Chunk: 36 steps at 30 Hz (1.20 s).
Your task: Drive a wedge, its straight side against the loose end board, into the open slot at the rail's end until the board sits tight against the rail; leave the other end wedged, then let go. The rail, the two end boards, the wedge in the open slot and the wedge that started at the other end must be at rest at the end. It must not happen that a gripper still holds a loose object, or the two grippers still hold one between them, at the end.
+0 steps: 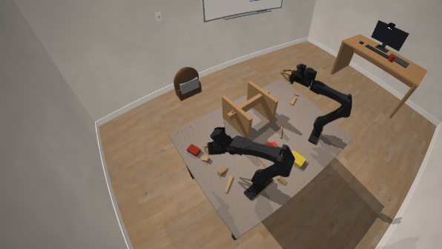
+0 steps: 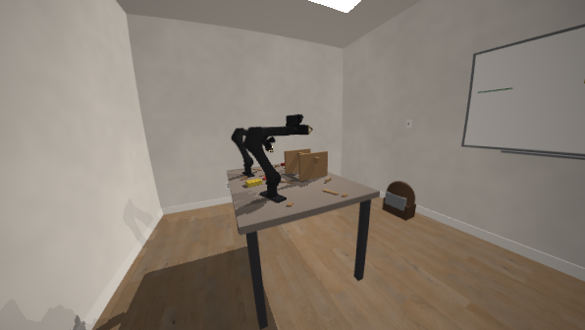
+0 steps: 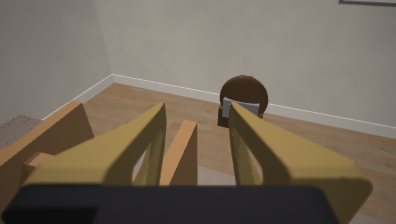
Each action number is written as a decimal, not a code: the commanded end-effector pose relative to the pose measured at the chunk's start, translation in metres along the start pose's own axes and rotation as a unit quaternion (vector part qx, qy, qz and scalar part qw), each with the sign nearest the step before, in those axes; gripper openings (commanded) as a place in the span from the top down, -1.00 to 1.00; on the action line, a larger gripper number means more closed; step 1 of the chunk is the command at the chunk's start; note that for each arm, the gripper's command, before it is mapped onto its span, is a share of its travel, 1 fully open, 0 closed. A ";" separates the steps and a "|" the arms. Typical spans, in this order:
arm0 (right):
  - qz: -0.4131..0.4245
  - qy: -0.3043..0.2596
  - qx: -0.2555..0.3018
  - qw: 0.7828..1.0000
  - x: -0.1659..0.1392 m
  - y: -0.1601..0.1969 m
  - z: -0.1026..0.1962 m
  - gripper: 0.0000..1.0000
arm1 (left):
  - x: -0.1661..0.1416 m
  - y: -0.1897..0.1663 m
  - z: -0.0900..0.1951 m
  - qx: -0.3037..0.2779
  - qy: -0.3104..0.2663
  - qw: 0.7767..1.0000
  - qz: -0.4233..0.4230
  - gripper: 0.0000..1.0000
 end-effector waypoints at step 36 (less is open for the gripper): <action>0.003 -0.041 0.003 0.999 0.029 0.003 0.006 0.23 | -0.150 -0.086 0.020 -0.362 0.142 0.890 -0.236 0.15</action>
Point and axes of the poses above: on each arm, the point where the finger pads meet when closed, its own z axis back along the fingers, its own y axis across the jaws, x = y × z, the point moved 7 cm from there along z, back along the fingers, and after that the axes turned 6 degrees about -z, right-handed, at the moved point
